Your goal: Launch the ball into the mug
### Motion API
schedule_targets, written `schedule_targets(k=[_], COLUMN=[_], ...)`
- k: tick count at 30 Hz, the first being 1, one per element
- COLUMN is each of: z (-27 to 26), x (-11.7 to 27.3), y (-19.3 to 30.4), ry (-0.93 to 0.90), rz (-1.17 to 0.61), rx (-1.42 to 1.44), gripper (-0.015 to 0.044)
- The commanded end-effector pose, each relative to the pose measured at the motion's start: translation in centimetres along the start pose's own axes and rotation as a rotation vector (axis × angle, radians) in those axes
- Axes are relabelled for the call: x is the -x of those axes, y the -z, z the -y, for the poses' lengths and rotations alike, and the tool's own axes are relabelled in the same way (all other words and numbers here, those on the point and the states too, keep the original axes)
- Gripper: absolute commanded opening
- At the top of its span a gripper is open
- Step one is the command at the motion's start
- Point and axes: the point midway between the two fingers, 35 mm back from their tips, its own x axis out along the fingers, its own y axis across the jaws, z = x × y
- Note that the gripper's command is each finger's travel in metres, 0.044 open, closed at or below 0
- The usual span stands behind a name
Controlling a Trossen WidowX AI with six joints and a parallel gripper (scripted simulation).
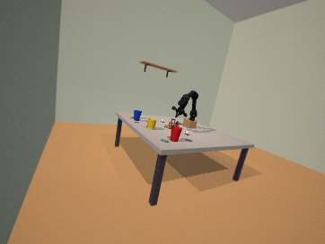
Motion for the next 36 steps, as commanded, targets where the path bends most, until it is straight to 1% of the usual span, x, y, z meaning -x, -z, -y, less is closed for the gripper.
schedule_targets(k=[1, 13, 25, 36], z=[-2.0, -5.8, -8.4, -8.6], x=[-0.4, -0.8, -0.6, -0.6], y=[1.6, 5.6, 9.6, 9.8], ry=[0.013, 0.032, 0.045, 0.045], rz=[-0.085, -0.27, -0.454, -0.464], rx=[0.144, 0.484, 0.826, 0.844], gripper=[0.0, 0.0, 0.0, 0.0])
